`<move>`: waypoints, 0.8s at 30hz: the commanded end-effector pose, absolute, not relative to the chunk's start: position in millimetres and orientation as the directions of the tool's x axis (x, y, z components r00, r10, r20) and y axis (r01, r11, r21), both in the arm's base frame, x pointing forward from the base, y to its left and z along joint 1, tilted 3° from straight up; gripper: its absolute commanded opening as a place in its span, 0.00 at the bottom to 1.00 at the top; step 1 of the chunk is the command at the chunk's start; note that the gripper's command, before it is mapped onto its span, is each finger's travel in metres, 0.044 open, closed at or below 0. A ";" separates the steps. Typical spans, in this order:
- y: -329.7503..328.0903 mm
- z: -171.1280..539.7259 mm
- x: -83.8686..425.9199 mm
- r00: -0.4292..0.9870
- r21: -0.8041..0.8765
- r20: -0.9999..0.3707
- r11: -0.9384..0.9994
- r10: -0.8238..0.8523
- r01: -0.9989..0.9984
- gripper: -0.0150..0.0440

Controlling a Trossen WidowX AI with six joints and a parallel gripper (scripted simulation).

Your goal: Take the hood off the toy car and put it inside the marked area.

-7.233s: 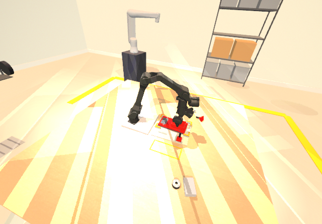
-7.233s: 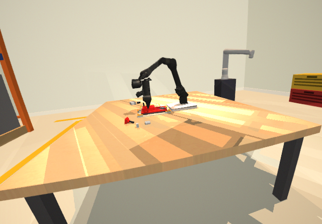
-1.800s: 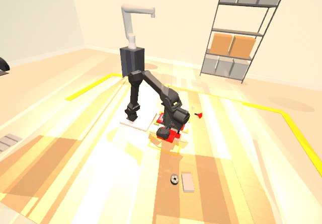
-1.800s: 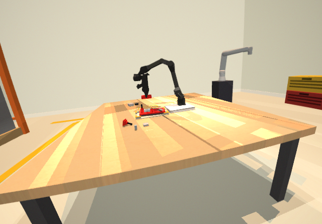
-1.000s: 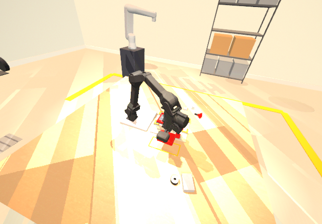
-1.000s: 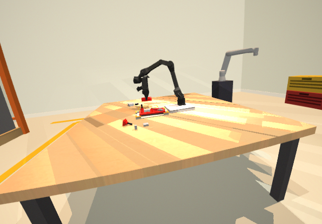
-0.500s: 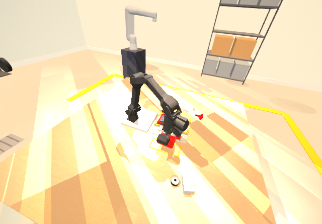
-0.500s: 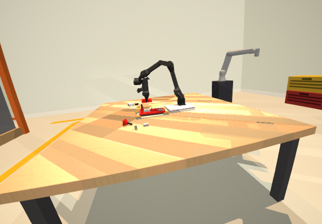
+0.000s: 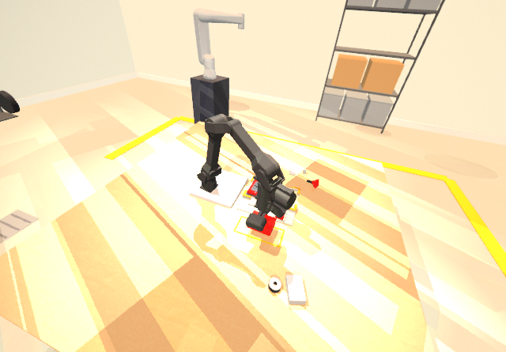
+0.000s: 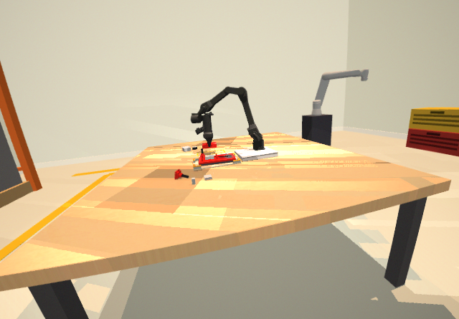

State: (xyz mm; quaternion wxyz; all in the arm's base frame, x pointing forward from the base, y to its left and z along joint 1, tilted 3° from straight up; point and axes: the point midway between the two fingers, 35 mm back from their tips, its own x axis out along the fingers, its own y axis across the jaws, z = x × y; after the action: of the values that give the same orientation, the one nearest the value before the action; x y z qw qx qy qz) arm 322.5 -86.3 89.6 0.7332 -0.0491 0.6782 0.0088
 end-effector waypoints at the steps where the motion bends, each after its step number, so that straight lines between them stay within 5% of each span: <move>1: -85.5 82.3 320.1 0.069 -0.054 -0.996 0.995 -0.048 -0.086 0.25; 24: -85.8 67.8 319.3 0.069 -0.054 -0.996 0.995 -0.048 -0.086 0.25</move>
State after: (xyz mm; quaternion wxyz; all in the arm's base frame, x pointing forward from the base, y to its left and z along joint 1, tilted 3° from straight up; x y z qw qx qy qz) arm 320.8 -86.5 70.5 0.7313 -0.0486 0.6803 0.0093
